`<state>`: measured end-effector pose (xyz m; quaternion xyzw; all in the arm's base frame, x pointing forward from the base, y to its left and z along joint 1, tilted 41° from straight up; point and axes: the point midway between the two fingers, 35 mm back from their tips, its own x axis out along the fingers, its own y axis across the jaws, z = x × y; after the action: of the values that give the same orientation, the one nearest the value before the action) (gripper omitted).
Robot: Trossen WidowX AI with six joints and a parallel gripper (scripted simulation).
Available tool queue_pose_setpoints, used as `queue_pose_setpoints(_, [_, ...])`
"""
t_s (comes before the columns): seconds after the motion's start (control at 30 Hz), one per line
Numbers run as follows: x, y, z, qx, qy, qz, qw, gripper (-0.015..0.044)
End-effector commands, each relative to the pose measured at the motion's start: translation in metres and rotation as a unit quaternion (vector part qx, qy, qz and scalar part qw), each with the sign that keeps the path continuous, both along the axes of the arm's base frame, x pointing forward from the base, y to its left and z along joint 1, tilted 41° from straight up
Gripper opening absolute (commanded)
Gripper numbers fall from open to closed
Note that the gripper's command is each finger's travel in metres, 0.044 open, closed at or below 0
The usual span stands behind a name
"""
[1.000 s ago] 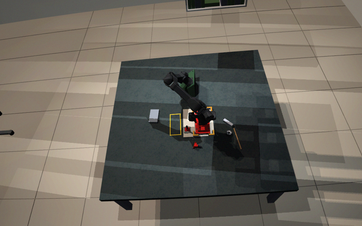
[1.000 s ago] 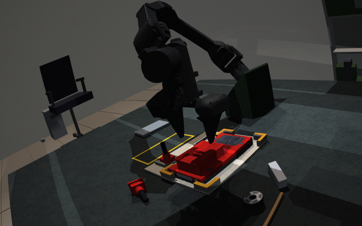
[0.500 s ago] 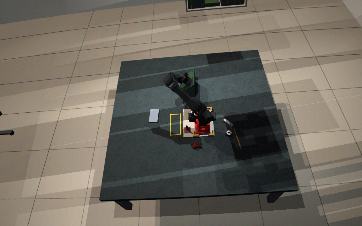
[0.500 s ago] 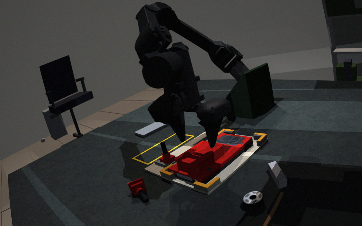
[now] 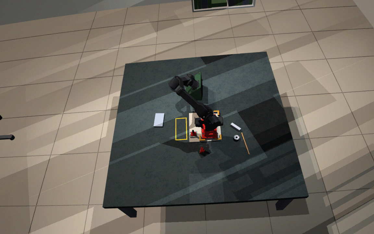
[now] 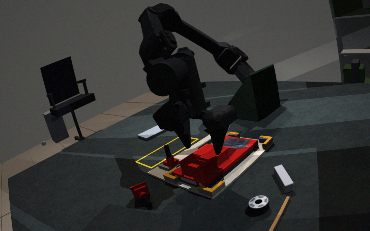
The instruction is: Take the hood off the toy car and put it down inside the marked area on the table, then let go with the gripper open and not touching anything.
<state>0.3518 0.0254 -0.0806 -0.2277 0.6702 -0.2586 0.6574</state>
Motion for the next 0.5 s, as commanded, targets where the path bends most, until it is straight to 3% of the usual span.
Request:
queue_pose_setpoints(0.0, [-0.0008, -0.0041, -0.0025, -0.002, 0.002, 0.000, 1.000, 0.0440])
queue_pose_setpoints(0.47, [-0.0013, -0.0083, -0.0074, -0.002, 0.002, 0.000, 1.000, 0.0440])
